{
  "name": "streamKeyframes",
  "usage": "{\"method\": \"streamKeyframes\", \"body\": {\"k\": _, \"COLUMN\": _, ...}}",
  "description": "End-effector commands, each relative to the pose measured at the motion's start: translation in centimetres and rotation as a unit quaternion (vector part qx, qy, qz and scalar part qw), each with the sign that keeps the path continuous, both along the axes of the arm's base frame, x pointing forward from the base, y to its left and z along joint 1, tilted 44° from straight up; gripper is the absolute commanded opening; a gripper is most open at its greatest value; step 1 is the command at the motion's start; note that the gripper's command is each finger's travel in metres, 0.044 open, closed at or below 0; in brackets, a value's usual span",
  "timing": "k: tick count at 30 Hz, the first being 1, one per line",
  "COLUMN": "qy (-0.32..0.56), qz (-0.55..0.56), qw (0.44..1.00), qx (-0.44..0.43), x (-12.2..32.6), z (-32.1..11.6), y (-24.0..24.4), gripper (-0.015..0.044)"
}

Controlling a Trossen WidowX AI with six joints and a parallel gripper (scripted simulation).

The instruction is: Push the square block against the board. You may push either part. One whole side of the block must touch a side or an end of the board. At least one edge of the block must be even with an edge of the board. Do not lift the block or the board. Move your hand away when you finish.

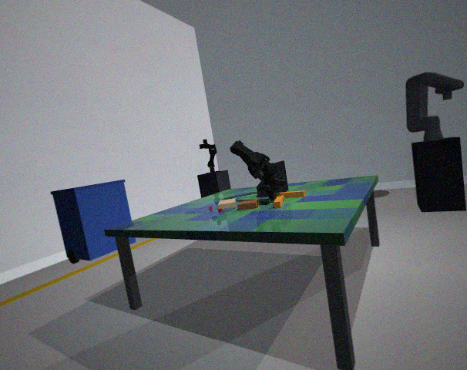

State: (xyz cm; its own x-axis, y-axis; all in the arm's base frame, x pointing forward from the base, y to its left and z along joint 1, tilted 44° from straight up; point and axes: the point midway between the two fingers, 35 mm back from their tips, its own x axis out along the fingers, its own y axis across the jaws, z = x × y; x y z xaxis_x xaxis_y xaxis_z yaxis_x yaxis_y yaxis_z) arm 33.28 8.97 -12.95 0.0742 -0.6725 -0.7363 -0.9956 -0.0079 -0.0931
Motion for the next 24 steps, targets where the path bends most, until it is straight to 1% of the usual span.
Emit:
{"method": "streamKeyframes", "body": {"k": 1, "qy": 0.004, "qz": 0.0, "qw": 1.0, "qx": -0.003, "x": -0.2, "z": 0.4, "y": -0.8, "gripper": 0.0}}
{"method": "streamKeyframes", "body": {"k": 21, "qy": 0.005, "qz": 0.0, "qw": 1.0, "qx": -0.004, "x": -0.4, "z": 2.3, "y": -3.0, "gripper": 0.0}}
{"method": "streamKeyframes", "body": {"k": 22, "qy": 0.001, "qz": -0.001, "qw": 1.0, "qx": -0.001, "x": -0.2, "z": 2.4, "y": -2.3, "gripper": 0.0}}
{"method": "streamKeyframes", "body": {"k": 24, "qy": 0.003, "qz": -0.001, "qw": 1.0, "qx": -0.001, "x": -0.3, "z": 4.0, "y": -0.7, "gripper": 0.0}}
